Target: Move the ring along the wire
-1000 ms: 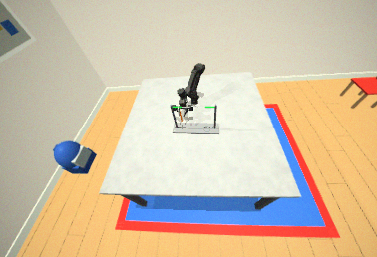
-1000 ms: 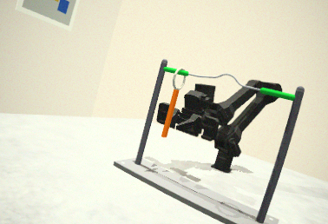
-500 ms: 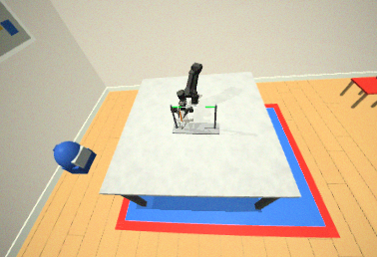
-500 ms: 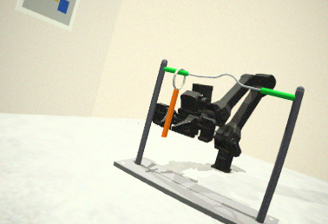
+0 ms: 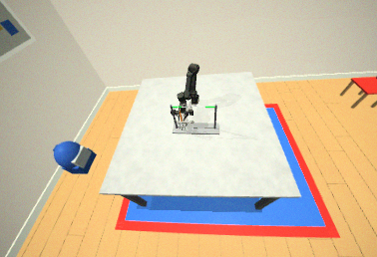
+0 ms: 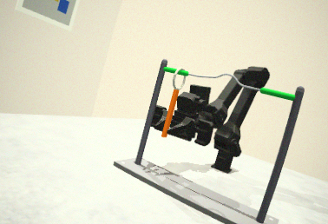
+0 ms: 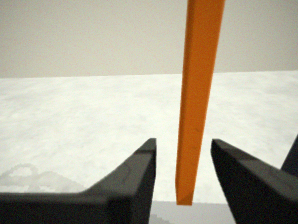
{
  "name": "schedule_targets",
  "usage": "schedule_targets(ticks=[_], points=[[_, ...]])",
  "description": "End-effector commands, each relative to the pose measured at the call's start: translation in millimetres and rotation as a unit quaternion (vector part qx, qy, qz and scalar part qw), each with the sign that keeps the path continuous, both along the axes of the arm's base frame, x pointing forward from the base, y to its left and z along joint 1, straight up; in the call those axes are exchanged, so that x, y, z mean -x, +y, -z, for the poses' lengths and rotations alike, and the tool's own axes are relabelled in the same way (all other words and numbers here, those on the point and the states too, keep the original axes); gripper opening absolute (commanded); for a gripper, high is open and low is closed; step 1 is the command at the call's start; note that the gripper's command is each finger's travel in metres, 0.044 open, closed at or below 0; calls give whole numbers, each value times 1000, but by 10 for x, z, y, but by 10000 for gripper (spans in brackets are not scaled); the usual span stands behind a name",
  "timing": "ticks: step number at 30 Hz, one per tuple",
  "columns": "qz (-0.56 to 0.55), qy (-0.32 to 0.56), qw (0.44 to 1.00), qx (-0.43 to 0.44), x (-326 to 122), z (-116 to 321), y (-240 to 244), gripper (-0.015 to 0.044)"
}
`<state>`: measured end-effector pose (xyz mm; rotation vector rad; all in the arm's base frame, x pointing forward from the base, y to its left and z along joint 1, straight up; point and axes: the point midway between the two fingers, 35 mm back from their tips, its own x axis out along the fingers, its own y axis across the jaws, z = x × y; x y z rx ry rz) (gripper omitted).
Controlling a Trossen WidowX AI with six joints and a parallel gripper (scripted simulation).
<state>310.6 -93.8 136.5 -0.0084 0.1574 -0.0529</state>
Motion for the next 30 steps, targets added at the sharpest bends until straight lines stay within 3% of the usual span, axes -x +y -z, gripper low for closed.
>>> schedule_targets(ticks=[1,21,26,28,30], points=[[3,-1,1000,-2,-63,15,-5,160],[3,-1,1000,-2,-85,25,-1,160],[0,0,1000,0,-82,29,9,29],[0,0,1000,0,-82,29,9,15],[0,0,1000,0,-82,29,9,-37]])
